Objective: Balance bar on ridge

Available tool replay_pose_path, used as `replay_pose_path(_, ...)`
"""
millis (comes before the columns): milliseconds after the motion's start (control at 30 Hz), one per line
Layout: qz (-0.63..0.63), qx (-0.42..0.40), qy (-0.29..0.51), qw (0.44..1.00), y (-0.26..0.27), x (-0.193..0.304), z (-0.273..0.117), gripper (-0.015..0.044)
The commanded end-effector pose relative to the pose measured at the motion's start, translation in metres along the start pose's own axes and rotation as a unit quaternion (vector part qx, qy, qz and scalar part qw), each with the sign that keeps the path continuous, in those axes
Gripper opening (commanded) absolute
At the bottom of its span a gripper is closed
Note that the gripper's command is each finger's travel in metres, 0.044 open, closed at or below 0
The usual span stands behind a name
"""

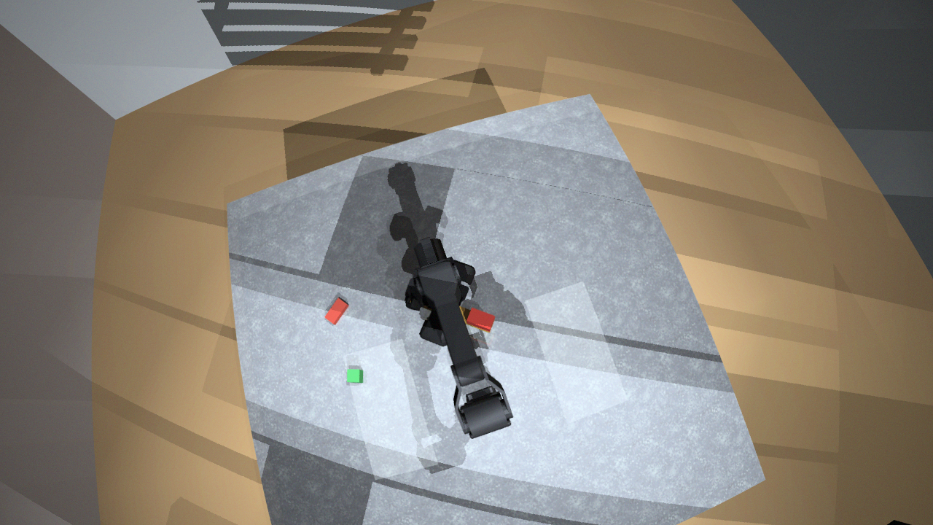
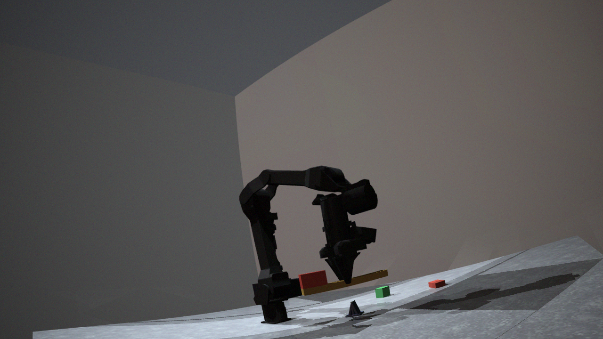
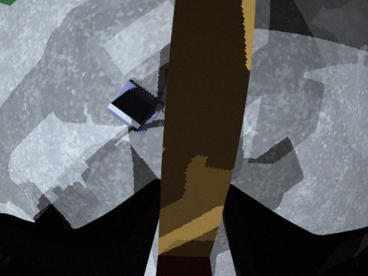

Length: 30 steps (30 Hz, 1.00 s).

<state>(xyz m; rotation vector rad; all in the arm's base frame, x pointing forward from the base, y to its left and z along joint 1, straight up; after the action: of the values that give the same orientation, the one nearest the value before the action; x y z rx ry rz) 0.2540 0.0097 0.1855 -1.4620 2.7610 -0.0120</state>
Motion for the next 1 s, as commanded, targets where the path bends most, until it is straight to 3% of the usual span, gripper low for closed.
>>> replay_pose_path(0,0.065,0.0,-0.001,0.998,0.011,-0.014,-0.001,0.0)
replay_pose_path(467,0.27,-0.001,-0.002,0.963,0.04,-0.052,-0.002,0.0)
replay_pose_path(967,0.273,-0.001,-0.002,0.962,0.039,-0.054,0.018,0.0)
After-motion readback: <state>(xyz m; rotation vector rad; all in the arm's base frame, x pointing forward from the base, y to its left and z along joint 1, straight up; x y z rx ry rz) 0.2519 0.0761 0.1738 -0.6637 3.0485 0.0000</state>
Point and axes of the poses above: the point midway between the two fingers, 35 mm back from their tips, its own z axis out along the fingers, its own y axis across the jaws, x = y × z, the point moved 5 cm from there along -z, back along the fingers, and after that the axes turned 4 degrees about -z, right-handed, at the moved point
